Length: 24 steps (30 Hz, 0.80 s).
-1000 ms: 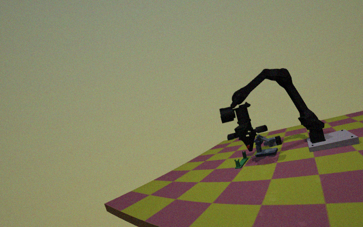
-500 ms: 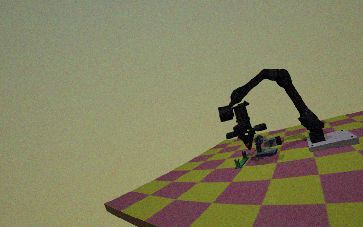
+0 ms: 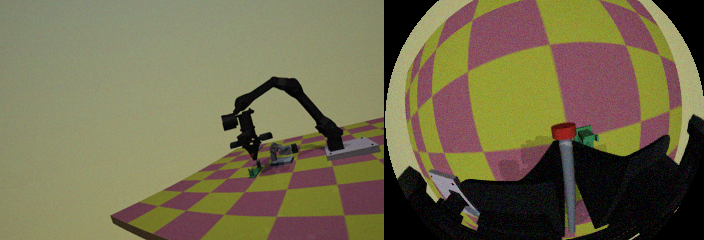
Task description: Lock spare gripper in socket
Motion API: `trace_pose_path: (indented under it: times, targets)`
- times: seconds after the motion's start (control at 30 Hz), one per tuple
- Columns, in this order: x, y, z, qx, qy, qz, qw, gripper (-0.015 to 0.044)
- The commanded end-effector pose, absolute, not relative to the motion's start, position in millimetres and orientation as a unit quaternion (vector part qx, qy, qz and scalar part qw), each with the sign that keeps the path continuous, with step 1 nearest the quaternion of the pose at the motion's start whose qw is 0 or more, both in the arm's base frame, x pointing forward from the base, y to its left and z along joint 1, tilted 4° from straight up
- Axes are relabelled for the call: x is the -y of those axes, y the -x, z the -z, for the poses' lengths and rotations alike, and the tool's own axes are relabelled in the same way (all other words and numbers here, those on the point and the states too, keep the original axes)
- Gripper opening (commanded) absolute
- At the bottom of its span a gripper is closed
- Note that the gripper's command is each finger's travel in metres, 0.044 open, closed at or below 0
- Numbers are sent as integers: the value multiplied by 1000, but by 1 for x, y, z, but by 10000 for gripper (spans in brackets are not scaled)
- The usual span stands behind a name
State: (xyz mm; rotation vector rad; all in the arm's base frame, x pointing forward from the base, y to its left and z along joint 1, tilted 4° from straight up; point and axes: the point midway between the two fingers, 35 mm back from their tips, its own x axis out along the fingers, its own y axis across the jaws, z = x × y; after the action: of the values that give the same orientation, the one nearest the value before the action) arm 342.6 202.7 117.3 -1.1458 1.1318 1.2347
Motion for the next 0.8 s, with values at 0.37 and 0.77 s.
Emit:
trace_pose_path:
  times: [0.37, 0.77]
  targets:
    - [-220, -374, -122, -461, 491, -526, 520, 0]
    - [-223, -380, -113, -460, 492, -528, 517, 0]
